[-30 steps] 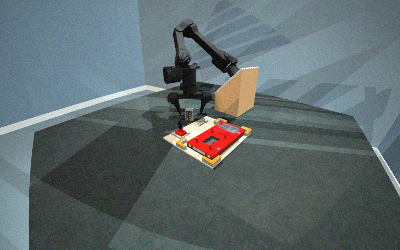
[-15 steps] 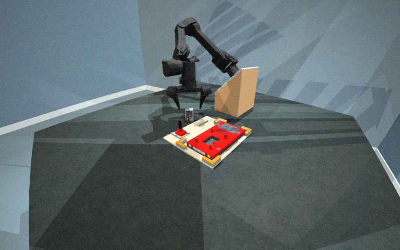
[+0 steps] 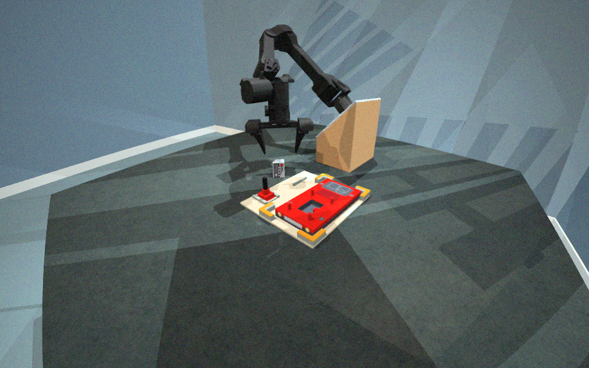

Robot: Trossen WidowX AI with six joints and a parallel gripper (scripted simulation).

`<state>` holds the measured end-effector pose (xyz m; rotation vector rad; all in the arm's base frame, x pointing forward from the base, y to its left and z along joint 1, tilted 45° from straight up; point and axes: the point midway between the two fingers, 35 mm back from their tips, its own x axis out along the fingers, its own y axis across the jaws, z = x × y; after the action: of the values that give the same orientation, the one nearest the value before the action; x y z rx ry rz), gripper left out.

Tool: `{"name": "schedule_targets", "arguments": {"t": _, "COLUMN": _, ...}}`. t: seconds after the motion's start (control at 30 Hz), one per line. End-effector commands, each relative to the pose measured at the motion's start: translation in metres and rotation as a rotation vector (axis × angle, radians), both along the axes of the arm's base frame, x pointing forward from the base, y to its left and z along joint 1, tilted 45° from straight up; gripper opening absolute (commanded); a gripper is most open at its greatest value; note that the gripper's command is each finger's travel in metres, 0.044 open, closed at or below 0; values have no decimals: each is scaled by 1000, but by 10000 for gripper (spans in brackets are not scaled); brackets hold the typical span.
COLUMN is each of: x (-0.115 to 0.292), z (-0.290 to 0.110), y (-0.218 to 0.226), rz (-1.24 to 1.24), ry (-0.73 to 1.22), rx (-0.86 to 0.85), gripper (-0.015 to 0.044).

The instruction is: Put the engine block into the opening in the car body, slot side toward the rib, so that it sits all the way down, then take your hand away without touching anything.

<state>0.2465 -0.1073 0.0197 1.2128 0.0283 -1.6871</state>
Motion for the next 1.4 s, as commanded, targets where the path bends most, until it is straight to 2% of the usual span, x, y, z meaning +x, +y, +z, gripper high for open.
{"name": "schedule_targets", "arguments": {"t": 0.0, "x": 3, "z": 8, "y": 2, "rz": -6, "ry": -12, "rx": -6, "gripper": 440}}
{"name": "schedule_targets", "arguments": {"t": 1.37, "x": 5, "z": -39, "y": -46, "rz": -6, "ry": -11, "rx": -9, "gripper": 440}}
